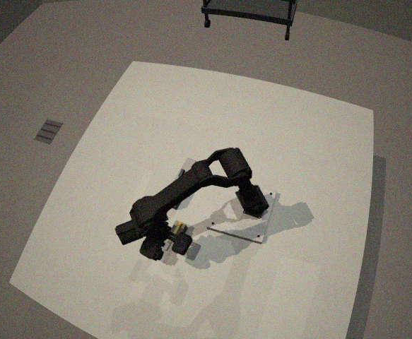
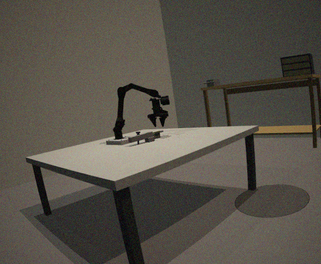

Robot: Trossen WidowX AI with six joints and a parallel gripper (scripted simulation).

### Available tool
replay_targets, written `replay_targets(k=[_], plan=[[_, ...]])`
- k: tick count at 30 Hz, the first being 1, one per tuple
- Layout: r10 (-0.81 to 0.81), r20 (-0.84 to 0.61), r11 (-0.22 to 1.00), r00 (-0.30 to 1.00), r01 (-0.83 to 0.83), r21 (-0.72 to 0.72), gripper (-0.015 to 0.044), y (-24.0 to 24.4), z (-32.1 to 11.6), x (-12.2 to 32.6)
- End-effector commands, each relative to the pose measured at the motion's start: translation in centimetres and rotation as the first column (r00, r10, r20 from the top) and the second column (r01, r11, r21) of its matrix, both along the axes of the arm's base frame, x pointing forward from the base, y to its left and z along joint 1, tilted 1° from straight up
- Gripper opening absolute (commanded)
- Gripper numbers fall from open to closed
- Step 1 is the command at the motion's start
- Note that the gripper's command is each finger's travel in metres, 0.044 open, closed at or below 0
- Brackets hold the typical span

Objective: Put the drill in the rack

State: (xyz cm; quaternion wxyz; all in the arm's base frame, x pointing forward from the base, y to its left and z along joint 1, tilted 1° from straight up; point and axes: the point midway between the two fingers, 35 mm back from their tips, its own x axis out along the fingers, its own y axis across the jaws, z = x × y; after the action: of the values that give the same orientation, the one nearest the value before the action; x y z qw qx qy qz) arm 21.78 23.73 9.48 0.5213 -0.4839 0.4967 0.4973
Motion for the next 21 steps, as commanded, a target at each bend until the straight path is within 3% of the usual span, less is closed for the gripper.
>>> replay_targets(k=[1,6,12,21], plan=[[0.001,0.0,1.0,1.0,-0.001,0.003,0.044,0.1,-0.1,-0.1],[0.025,-0.009,0.992,1.0,-0.024,0.123,0.044,4.2,-1.8,-2.2],[0.111,-0.073,0.933,0.991,-0.079,0.351,0.044,11.2,-4.5,-8.7],[0.273,-0.188,0.822,0.943,-0.127,0.556,0.044,15.9,-6.0,-18.3]])
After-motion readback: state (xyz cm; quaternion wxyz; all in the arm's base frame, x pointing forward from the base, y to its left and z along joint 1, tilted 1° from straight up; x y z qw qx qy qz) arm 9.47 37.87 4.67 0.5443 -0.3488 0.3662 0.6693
